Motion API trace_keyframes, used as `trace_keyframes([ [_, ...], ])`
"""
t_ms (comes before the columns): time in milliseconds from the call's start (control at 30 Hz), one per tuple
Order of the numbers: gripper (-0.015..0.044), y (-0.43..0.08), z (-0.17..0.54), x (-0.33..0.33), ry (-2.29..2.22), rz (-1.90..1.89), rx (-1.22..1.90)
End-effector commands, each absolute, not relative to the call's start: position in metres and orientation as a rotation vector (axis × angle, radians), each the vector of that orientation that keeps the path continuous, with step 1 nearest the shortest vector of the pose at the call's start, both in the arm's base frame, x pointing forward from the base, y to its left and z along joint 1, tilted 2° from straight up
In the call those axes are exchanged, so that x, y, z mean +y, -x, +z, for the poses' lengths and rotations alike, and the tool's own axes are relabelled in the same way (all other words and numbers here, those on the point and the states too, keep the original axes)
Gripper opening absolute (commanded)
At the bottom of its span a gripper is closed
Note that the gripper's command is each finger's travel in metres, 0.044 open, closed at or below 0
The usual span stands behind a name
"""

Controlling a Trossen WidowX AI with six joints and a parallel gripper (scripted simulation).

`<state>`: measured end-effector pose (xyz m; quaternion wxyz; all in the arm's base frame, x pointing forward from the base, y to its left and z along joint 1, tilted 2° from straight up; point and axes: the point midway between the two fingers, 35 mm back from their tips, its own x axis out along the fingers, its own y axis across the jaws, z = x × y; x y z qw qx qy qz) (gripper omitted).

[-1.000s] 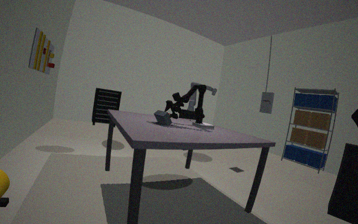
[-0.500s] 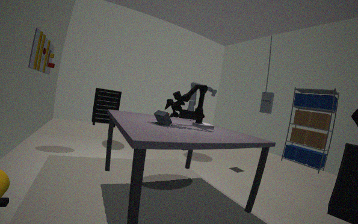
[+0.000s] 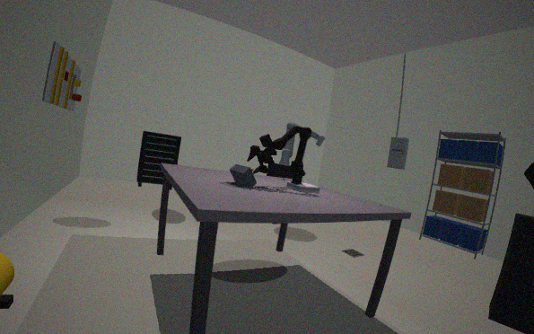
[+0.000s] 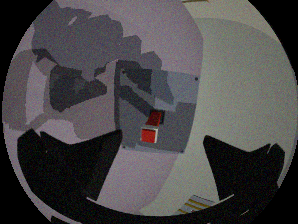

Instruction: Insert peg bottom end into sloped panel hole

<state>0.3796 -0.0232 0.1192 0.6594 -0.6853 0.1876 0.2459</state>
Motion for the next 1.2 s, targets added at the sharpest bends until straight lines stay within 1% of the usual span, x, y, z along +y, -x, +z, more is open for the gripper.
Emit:
trace_keyframes([
  [0, 0.044, -0.375, 0.119, -0.023, 1.55, 0.568, 0.427],
  [1167, 0.044, -0.347, 0.146, -0.028, 1.55, 0.563, 0.43],
])
